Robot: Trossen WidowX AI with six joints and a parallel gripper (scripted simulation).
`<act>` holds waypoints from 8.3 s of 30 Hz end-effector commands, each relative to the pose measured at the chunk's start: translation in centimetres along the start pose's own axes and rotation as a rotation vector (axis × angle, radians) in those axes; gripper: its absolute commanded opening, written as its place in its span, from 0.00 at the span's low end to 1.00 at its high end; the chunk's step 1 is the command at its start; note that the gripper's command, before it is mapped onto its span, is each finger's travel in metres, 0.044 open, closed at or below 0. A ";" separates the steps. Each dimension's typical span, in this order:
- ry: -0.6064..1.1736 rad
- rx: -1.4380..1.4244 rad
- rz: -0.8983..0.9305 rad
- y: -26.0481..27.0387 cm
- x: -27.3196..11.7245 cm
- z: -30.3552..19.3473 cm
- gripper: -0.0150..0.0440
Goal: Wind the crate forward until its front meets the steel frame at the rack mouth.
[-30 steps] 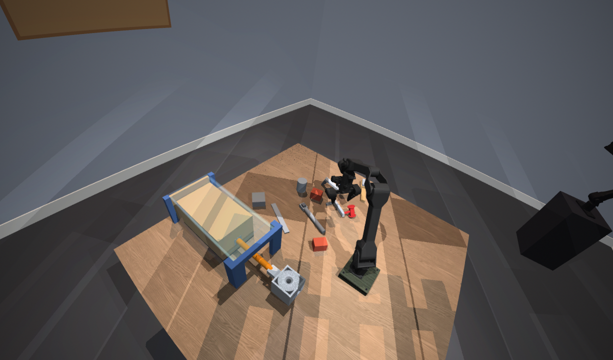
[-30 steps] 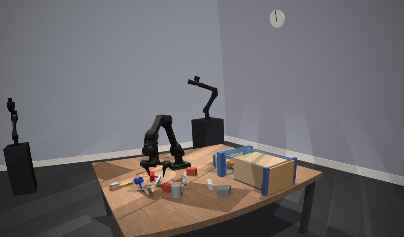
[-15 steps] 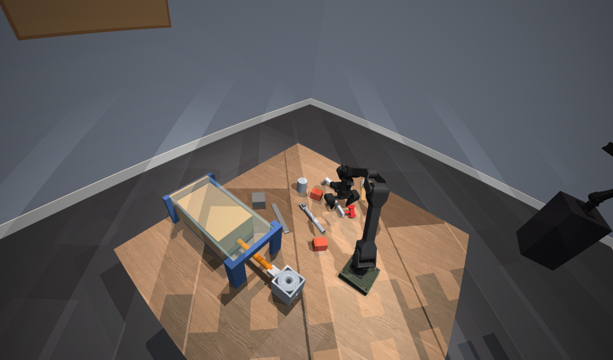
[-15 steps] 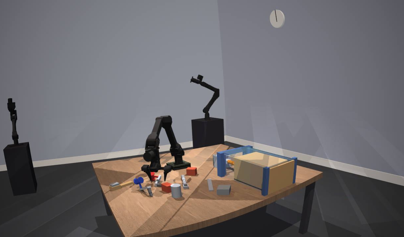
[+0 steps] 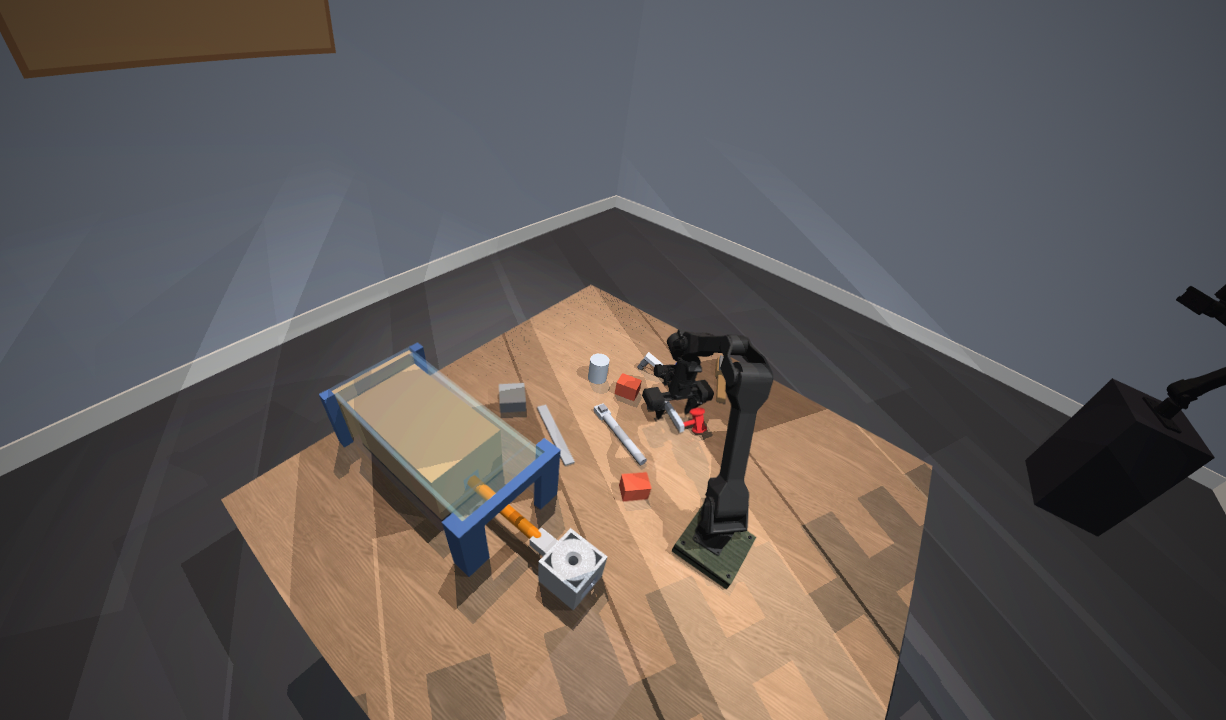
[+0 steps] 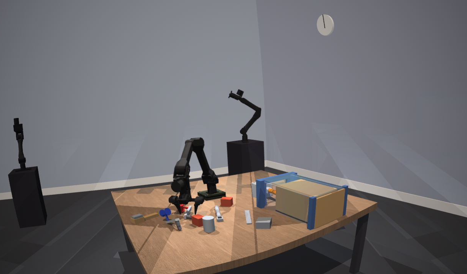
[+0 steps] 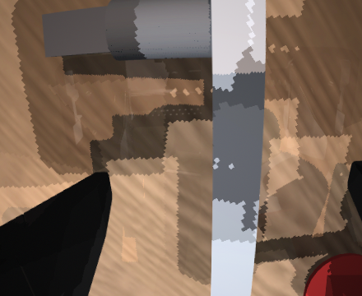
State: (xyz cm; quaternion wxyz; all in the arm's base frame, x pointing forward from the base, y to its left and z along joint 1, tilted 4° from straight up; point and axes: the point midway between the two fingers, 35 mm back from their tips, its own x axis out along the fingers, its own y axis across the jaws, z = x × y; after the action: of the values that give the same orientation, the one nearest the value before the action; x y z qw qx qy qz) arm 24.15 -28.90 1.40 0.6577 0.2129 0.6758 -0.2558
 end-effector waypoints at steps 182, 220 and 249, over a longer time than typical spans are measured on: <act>-0.125 -3.675 0.031 37.7 -17.2 -33.8 0.25; -0.887 -3.656 0.325 37.5 -16.8 -35.4 0.25; -1.678 -3.262 0.617 37.5 -16.7 -35.4 0.25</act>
State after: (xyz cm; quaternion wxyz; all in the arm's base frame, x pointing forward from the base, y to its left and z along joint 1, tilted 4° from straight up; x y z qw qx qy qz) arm 20.67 23.27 15.33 -0.3044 0.6240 0.2745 -0.6654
